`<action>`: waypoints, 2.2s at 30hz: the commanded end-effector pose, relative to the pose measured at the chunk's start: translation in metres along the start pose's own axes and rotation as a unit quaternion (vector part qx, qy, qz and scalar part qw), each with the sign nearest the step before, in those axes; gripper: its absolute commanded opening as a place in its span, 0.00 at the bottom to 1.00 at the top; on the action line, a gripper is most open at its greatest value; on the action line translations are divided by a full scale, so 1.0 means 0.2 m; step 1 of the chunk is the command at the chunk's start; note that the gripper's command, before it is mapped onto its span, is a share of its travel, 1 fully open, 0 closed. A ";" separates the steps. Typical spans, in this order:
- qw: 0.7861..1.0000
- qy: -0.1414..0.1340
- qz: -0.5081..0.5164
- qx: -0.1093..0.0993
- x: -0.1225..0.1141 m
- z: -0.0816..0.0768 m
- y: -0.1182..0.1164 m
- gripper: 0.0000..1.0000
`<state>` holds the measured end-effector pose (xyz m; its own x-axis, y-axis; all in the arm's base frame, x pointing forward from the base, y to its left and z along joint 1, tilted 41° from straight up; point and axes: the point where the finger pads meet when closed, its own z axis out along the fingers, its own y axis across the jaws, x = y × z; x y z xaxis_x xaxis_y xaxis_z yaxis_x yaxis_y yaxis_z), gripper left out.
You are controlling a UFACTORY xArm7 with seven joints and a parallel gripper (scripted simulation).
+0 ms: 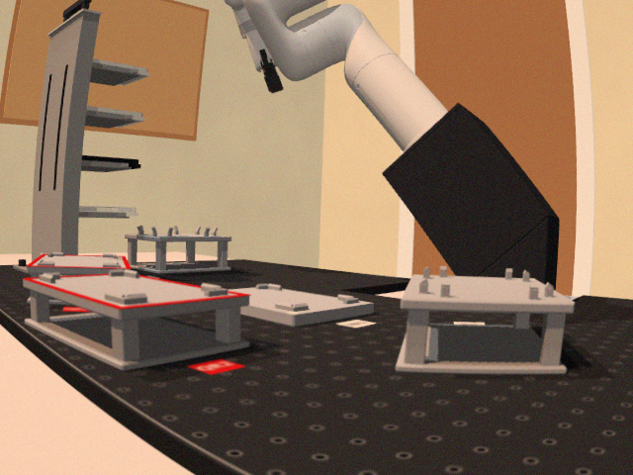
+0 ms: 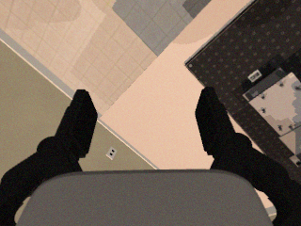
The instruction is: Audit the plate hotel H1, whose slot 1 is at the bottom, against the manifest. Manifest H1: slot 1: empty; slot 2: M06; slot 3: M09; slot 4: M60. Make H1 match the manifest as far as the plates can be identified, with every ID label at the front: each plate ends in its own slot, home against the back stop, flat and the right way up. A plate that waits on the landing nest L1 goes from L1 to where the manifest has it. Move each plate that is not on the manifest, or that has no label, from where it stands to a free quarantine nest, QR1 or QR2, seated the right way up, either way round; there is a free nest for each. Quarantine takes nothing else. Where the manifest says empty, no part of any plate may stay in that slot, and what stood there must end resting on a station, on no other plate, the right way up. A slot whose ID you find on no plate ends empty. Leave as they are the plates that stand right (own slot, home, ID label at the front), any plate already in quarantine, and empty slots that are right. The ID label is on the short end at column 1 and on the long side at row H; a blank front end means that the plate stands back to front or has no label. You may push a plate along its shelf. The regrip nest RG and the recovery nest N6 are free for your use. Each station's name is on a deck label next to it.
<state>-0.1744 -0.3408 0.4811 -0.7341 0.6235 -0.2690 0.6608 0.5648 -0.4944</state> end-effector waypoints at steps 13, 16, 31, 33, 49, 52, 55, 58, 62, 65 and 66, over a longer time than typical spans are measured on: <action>1.000 0.000 0.001 0.002 0.08 -0.21 -0.05 1.00; 1.000 0.000 0.001 0.002 0.10 -0.25 -0.05 1.00; 1.000 0.000 0.001 0.002 0.17 -0.45 -0.09 1.00; 1.000 0.000 0.001 0.002 0.17 -0.45 -0.09 1.00; 0.998 0.000 -0.066 -0.001 0.15 -0.44 0.00 1.00; 0.997 0.000 -0.083 -0.002 0.14 -0.44 0.01 1.00; 0.991 0.000 -0.132 -0.004 0.13 -0.42 0.06 1.00; 0.983 0.000 -0.182 -0.007 0.13 -0.41 0.08 1.00; 0.969 -0.001 -0.247 -0.009 0.12 -0.40 0.13 1.00; 0.956 -0.002 -0.295 -0.011 0.12 -0.39 0.15 1.00; 0.950 -0.003 -0.311 -0.012 0.11 -0.38 0.18 1.00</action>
<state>-0.1588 -0.2679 0.5227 -0.9731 0.2290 0.0233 0.1806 0.8223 -0.5397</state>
